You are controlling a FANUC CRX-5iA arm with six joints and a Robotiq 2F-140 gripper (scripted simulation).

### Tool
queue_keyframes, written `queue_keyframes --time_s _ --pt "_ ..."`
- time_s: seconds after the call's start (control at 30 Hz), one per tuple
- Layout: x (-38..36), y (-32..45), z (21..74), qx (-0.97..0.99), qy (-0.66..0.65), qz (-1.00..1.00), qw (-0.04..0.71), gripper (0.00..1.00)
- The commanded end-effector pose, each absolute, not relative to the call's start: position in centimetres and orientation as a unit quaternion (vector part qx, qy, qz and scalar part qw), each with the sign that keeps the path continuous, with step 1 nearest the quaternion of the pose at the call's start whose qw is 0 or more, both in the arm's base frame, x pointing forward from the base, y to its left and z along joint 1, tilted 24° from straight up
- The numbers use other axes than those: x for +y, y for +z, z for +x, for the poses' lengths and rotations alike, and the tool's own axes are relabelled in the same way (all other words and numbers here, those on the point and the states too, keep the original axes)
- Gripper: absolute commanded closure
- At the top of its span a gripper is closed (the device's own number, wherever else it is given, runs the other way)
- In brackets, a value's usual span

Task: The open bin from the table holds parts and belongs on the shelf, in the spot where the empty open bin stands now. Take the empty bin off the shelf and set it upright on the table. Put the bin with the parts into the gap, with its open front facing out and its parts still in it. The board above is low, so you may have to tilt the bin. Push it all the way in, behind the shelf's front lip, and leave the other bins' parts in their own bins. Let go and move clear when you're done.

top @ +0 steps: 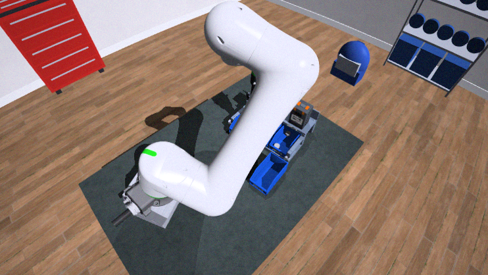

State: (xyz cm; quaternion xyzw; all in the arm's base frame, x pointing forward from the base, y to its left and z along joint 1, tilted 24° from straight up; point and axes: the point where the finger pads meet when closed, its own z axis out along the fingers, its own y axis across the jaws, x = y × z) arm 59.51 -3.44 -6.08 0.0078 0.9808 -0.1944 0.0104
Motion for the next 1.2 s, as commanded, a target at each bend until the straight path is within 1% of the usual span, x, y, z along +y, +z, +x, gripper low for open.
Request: queue_keyframes --time_s 0.0,1.17 --pt "-3.2 -5.6 59.5 0.981 -0.194 0.008 0.011 0.85" --pt "-1.2 -0.7 58.8 0.981 -0.194 0.008 0.011 0.85"
